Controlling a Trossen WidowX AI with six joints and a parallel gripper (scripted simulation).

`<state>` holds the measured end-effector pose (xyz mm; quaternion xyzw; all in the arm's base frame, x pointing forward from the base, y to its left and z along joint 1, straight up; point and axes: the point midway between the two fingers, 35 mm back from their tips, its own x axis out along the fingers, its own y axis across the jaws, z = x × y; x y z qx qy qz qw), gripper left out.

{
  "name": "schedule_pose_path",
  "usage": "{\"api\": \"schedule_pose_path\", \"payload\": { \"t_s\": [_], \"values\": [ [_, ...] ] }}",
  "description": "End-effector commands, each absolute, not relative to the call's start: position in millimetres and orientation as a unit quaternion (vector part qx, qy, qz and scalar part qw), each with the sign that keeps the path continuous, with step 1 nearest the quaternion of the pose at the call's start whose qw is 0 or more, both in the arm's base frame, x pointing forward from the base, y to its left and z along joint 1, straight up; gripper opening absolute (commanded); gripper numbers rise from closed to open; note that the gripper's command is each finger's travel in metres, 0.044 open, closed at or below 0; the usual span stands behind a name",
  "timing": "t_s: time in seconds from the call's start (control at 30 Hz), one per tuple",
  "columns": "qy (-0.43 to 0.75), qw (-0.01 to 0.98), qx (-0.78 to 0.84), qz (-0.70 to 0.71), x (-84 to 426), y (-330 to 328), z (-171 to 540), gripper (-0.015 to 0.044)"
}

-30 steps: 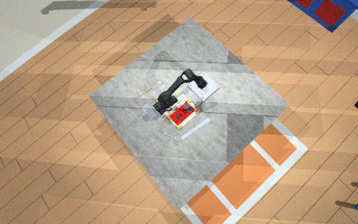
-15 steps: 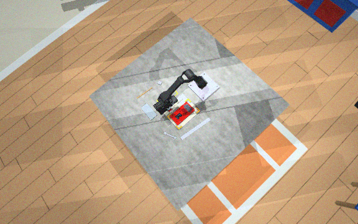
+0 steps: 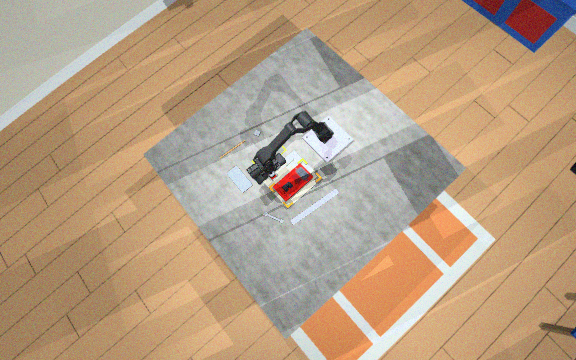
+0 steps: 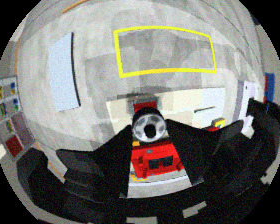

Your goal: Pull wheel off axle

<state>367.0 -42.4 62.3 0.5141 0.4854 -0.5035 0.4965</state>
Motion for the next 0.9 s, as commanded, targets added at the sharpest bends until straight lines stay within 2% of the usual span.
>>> {"api": "schedule_pose_path", "payload": {
  "t_s": [0.0, 0.87],
  "values": [
    [0.485, 0.497, 0.515, -0.503, 367.3, -42.3, 66.6, 0.0000],
    [0.485, 0.497, 0.515, -0.503, 367.3, -42.3, 75.1, 0.0000]
  ]
}}
